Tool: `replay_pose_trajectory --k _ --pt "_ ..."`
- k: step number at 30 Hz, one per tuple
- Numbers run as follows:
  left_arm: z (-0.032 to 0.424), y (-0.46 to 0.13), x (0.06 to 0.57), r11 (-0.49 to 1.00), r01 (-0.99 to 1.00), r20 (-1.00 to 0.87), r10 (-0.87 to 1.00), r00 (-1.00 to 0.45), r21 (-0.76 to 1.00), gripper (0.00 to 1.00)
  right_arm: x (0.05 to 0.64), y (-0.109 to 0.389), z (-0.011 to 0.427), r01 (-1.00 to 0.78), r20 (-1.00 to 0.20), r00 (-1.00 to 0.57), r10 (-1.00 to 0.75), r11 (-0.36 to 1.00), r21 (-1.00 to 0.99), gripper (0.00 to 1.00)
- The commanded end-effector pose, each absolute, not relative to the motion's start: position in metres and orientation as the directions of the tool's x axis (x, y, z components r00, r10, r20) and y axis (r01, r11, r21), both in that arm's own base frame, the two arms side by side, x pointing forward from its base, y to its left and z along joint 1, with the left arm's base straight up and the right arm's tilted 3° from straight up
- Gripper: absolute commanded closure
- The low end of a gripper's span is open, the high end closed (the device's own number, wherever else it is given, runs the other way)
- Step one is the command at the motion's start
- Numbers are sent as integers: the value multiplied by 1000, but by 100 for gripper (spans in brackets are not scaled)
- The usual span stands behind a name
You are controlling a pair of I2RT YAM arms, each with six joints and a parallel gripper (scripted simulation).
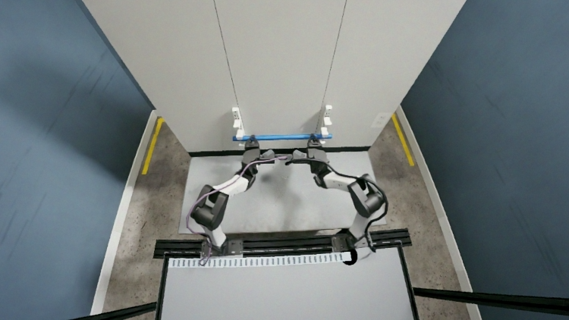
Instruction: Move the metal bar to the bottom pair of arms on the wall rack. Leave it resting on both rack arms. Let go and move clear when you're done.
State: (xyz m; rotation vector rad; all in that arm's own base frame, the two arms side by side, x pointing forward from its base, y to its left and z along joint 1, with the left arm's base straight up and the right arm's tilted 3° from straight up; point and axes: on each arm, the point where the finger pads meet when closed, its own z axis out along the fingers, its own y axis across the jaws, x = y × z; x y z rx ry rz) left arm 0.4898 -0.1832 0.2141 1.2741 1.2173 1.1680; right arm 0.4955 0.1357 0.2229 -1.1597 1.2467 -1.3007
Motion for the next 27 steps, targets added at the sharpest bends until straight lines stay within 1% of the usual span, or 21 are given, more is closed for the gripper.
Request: replay_pose_trajectory --k 1,27 --pt "234 -182 496 14 -8 -13 999 35 1000 100 498 137 232 63 3 -84 -996 -8 -998 100" --pt "219 -182 492 14 -8 -13 999 35 1000 100 495 137 218 63 3 -84 -996 -8 -998 100"
